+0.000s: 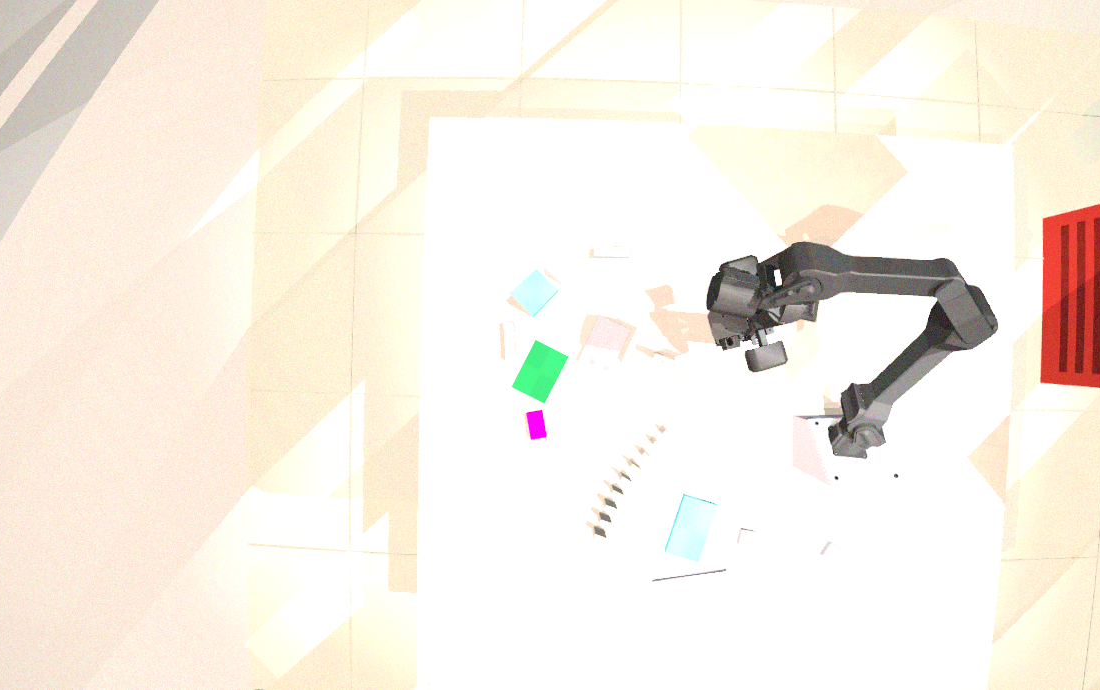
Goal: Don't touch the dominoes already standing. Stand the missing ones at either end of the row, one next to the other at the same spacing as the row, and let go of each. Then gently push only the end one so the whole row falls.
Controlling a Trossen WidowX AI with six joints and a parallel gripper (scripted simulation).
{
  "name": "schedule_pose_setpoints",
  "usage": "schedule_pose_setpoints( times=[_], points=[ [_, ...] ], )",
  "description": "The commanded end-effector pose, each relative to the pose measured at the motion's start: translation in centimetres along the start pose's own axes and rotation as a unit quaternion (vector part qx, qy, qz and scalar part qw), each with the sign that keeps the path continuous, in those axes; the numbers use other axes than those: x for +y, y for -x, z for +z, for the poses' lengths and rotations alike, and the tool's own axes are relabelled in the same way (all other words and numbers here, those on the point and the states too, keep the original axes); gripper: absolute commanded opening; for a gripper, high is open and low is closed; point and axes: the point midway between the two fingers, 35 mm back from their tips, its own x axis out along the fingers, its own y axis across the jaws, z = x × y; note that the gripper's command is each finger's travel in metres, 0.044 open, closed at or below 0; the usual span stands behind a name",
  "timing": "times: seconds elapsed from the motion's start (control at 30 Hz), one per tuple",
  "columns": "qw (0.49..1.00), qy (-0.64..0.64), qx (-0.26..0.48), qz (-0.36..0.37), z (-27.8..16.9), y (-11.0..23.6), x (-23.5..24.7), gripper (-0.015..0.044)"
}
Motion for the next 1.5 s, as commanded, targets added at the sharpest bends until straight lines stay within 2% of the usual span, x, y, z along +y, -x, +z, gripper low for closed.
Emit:
schedule_pose_setpoints(
  times=[0.0,0.4,0.73,1.1,1.47],
  points=[
    [0.999,0.002,-0.012,0.035,-0.3,-1.0,0.6,0.0028],
    [0.985,-0.001,-0.095,0.145,-0.3,-3.5,2.3,0.0028],
    [0.963,-0.001,-0.185,0.196,-0.3,-4.5,2.9,0.0028],
    [0.93,-0.001,-0.298,0.213,-0.2,-5.0,2.9,0.0028],
    [0.887,-0.003,-0.421,0.189,-0.2,-5.0,2.0,0.0028]
  ],
)
